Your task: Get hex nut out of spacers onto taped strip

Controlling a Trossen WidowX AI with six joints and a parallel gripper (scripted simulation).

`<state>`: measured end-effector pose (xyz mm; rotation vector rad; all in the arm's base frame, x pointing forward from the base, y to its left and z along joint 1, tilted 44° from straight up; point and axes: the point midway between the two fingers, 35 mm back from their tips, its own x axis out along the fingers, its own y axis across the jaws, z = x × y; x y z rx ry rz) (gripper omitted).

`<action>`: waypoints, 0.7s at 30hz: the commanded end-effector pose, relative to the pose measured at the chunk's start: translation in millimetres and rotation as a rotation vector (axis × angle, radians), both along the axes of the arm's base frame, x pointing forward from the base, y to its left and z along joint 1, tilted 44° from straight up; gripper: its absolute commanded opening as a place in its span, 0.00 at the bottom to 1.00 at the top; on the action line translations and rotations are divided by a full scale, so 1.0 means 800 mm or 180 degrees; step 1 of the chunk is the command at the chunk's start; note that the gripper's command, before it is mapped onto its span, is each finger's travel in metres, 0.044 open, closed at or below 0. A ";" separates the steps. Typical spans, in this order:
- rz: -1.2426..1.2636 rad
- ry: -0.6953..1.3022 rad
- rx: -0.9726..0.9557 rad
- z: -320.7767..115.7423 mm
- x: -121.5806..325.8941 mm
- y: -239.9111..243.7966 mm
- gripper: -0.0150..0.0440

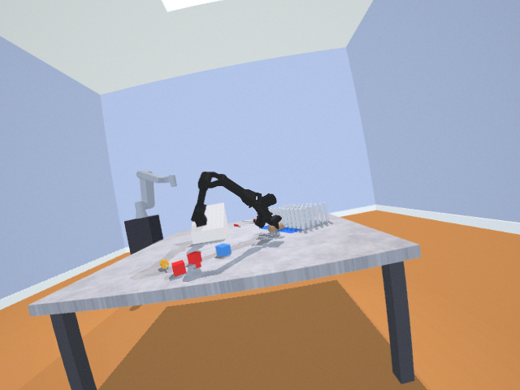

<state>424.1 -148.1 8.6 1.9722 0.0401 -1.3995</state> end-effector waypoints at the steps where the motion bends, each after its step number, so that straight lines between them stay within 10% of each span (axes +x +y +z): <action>1: 0.0020 -0.0008 0.0013 0.001 -0.002 0.000 0.25; 21: 0.0021 -0.0006 0.0012 0.006 -0.018 -0.005 0.25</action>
